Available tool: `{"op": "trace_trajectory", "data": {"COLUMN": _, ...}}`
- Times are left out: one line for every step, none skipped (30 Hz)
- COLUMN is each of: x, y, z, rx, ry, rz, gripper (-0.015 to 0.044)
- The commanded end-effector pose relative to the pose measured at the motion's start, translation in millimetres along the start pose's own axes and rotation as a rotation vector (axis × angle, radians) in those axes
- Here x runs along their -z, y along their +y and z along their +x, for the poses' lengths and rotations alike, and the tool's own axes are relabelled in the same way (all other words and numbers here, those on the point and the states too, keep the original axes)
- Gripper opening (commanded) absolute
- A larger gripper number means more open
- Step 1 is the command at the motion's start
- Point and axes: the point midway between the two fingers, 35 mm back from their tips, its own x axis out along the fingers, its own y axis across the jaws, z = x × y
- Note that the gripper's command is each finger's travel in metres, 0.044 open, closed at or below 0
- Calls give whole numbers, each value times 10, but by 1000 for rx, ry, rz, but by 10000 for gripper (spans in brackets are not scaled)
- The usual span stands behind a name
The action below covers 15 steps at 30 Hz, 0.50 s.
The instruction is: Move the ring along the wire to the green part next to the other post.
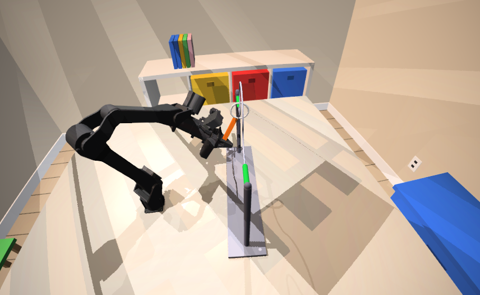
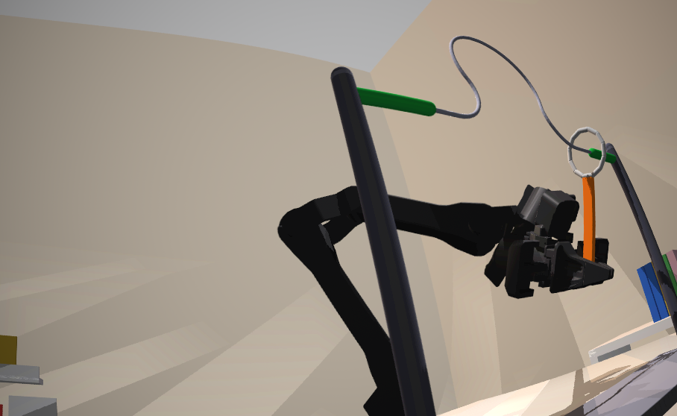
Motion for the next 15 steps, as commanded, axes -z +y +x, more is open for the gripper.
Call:
{"op": "trace_trajectory", "data": {"x": -30, "y": 53, "z": -12, "rx": -3, "ry": -8, "rz": 14, "gripper": -150}}
{"op": "trace_trajectory", "data": {"x": -30, "y": 64, "z": -14, "rx": -3, "ry": -8, "rz": 14, "gripper": -150}}
{"op": "trace_trajectory", "data": {"x": -30, "y": 74, "z": -15, "rx": -3, "ry": -9, "rz": 14, "gripper": -150}}
{"op": "trace_trajectory", "data": {"x": -30, "y": 85, "z": -16, "rx": -3, "ry": -9, "rz": 15, "gripper": -150}}
{"op": "trace_trajectory", "data": {"x": -30, "y": 95, "z": -18, "rx": -3, "ry": -9, "rz": 15, "gripper": -150}}
{"op": "trace_trajectory", "data": {"x": -30, "y": 106, "z": -19, "rx": -4, "ry": -10, "rz": 15, "gripper": -150}}
{"op": "trace_trajectory", "data": {"x": -30, "y": 116, "z": -20, "rx": -4, "ry": -10, "rz": 15, "gripper": -150}}
{"op": "trace_trajectory", "data": {"x": -30, "y": 126, "z": -21, "rx": -4, "ry": -11, "rz": 15, "gripper": -150}}
{"op": "trace_trajectory", "data": {"x": -30, "y": 136, "z": -23, "rx": -4, "ry": -11, "rz": 15, "gripper": -150}}
{"op": "trace_trajectory", "data": {"x": -30, "y": 146, "z": -24, "rx": -4, "ry": -11, "rz": 16, "gripper": -150}}
{"op": "trace_trajectory", "data": {"x": -30, "y": 156, "z": -25, "rx": -4, "ry": -12, "rz": 16, "gripper": -150}}
{"op": "trace_trajectory", "data": {"x": -29, "y": 166, "z": -27, "rx": -4, "ry": -12, "rz": 16, "gripper": -150}}
{"op": "trace_trajectory", "data": {"x": -29, "y": 176, "z": -28, "rx": -4, "ry": -13, "rz": 16, "gripper": -150}}
{"op": "trace_trajectory", "data": {"x": -29, "y": 186, "z": -29, "rx": -4, "ry": -13, "rz": 16, "gripper": -150}}
{"op": "trace_trajectory", "data": {"x": -29, "y": 196, "z": -30, "rx": -4, "ry": -13, "rz": 16, "gripper": -150}}
